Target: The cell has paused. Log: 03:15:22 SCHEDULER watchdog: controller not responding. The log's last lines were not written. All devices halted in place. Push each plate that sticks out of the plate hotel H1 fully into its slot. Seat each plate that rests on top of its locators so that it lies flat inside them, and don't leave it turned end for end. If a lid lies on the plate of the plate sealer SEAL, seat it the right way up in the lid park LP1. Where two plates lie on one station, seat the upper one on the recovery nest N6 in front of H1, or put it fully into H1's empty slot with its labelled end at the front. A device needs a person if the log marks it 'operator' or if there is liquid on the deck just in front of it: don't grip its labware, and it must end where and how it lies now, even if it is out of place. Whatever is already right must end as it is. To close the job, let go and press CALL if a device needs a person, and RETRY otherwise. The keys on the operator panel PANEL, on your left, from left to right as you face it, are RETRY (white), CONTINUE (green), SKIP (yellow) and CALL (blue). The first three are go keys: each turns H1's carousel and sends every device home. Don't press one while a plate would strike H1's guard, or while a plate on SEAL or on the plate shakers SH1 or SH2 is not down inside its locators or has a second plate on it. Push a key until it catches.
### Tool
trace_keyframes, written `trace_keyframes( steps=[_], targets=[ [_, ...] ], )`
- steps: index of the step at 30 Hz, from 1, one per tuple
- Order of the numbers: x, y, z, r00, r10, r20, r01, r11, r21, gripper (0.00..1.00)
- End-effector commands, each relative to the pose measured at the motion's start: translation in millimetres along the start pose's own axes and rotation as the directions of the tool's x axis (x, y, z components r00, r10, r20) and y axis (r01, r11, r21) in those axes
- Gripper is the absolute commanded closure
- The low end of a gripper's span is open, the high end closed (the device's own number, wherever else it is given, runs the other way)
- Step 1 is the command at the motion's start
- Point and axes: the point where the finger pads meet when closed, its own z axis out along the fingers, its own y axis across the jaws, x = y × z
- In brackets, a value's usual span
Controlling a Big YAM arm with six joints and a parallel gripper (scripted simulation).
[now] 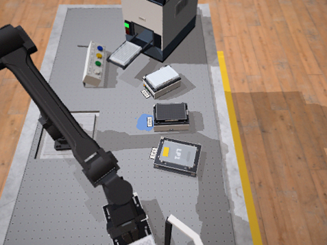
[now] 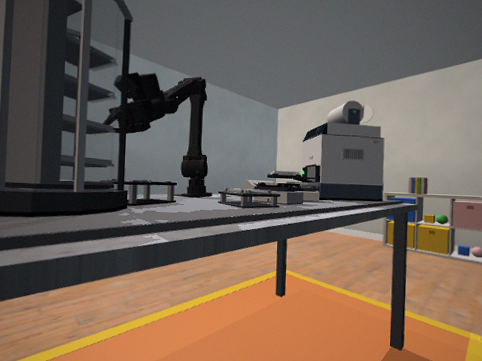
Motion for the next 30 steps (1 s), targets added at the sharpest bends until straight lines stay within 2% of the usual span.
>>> trace_keyframes(
  steps=[1,15,17,19,20,22,30],
  targets=[
    [-33.7,-1.3,13.7,0.999,0.012,0.050,-0.012,1.000,0.005,1.00],
    [-33.7,-1.3,13.7,0.999,0.012,0.050,-0.012,1.000,0.005,1.00],
    [-32.0,-0.8,10.6,0.999,0.016,0.050,-0.016,1.000,0.005,1.00],
    [7.8,-0.1,6.3,1.000,-0.002,-0.010,0.002,1.000,0.006,1.00],
    [8.9,2.3,4.3,1.000,-0.002,-0.010,0.002,1.000,0.002,1.00],
    [-4.0,4.8,-9.9,1.000,0.010,0.023,-0.010,1.000,-0.008,1.00],
    [3.1,4.5,-18.3,1.000,0.011,0.015,-0.011,1.000,-0.007,1.00]
  ],
)
